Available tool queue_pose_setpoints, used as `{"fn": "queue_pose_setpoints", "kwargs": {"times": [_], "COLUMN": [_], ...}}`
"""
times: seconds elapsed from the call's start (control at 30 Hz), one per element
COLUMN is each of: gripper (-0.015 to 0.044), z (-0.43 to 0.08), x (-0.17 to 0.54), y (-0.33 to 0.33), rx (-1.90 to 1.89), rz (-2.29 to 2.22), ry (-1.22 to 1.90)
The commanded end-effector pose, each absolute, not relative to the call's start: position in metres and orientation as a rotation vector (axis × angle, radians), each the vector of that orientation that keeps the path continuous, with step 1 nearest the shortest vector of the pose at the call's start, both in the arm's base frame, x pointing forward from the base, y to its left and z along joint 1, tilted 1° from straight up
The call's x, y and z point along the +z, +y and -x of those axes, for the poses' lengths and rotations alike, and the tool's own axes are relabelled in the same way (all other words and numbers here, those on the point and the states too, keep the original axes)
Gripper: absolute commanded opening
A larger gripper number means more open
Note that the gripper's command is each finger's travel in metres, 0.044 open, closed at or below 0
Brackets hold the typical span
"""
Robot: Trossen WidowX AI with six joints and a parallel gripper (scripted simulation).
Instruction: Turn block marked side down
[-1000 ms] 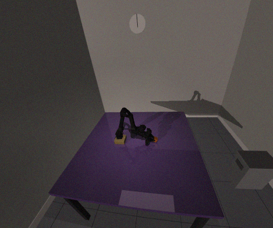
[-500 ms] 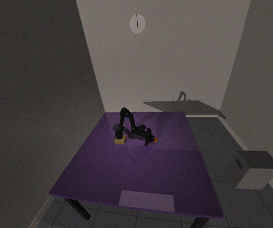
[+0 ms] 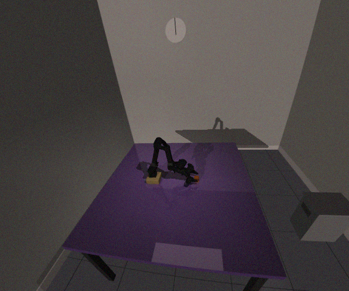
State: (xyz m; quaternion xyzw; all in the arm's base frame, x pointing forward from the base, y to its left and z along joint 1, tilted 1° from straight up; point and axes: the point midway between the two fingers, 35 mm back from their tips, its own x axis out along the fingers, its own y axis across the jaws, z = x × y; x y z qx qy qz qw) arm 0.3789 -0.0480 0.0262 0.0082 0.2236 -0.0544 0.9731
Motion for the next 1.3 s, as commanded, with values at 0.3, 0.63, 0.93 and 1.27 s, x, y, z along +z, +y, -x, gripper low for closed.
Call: {"fn": "queue_pose_setpoints", "kwargs": {"times": [0.3,0.63,0.93,1.27], "gripper": [0.044,0.044,0.044,0.044], "z": [-0.379,-0.379,-0.39,-0.362], "x": [0.026,0.026,0.031,0.09], "y": [-0.048,-0.048,-0.049,-0.045], "rx": [-0.107,-0.107,-0.108,-0.103], "rz": [-0.015,-0.015,-0.025,-0.044], "ry": [0.451,0.451,0.585,0.971]}}
